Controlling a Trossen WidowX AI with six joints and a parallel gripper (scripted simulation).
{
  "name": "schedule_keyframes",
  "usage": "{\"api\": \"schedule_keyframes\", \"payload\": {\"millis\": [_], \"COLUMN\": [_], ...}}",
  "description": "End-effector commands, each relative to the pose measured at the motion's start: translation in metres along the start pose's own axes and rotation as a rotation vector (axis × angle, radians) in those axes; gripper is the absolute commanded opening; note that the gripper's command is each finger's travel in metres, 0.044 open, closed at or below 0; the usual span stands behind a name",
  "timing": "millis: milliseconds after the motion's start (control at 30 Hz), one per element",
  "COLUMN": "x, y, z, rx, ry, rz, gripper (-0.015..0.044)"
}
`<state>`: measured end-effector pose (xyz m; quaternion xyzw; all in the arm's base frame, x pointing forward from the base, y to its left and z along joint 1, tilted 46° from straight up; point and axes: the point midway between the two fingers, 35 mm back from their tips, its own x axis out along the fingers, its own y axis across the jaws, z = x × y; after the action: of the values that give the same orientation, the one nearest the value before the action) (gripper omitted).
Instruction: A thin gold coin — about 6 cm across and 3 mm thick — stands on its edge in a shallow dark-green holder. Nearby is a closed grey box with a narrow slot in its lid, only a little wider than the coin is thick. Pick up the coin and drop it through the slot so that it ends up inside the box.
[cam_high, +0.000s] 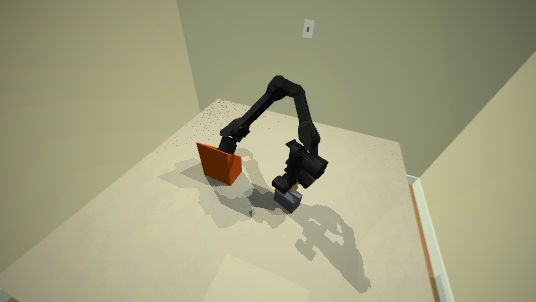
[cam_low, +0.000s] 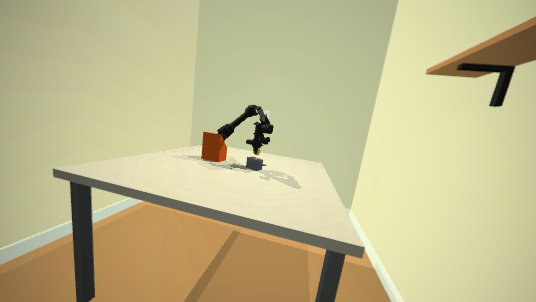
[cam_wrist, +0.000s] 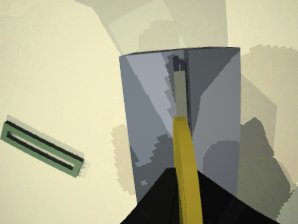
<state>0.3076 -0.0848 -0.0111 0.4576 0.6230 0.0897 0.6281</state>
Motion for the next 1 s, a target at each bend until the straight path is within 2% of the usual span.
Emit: {"api": "schedule_keyframes", "payload": {"millis": [0,967], "x": [0.0,0.0064], "y": [-0.0022,-0.0057], "z": [-0.0001,0.0003], "rx": [0.001,0.003], "ry": [0.0,0.001], "rz": [0.0,0.004], "gripper": [0.0,0.0]}}
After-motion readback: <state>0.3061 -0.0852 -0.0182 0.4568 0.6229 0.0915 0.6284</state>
